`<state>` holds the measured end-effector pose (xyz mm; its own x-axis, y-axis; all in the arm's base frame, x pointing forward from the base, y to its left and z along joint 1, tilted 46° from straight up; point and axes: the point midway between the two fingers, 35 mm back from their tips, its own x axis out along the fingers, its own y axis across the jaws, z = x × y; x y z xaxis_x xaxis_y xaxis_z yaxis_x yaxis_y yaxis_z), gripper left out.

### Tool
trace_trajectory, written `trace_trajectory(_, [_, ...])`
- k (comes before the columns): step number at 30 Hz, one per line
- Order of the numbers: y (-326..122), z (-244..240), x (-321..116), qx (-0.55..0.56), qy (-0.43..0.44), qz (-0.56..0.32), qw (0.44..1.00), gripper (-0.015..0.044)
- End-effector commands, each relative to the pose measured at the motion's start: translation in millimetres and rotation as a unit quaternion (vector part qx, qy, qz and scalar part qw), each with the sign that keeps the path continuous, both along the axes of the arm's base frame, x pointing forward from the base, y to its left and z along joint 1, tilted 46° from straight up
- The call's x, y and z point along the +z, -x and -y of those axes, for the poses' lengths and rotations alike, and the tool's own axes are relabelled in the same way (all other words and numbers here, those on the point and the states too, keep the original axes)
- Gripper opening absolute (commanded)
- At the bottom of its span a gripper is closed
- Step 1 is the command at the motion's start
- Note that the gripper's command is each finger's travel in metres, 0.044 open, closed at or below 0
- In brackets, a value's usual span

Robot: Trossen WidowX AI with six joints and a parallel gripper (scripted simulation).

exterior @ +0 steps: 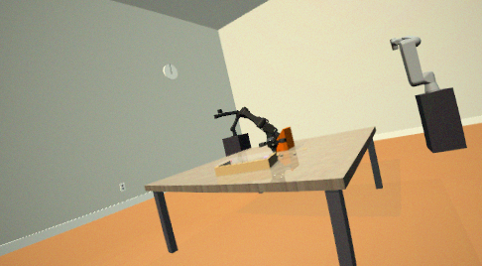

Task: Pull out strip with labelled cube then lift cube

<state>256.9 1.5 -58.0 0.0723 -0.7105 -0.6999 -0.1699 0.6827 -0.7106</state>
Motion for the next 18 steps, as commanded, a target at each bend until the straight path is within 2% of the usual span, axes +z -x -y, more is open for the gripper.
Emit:
trace_trajectory(1, [15, 7, -3, -0.008, 0.003, -0.014, 1.000, 0.0000])
trace_trajectory(18, [38, 10, -1, -0.008, 0.003, -0.015, 1.000, 0.0000])
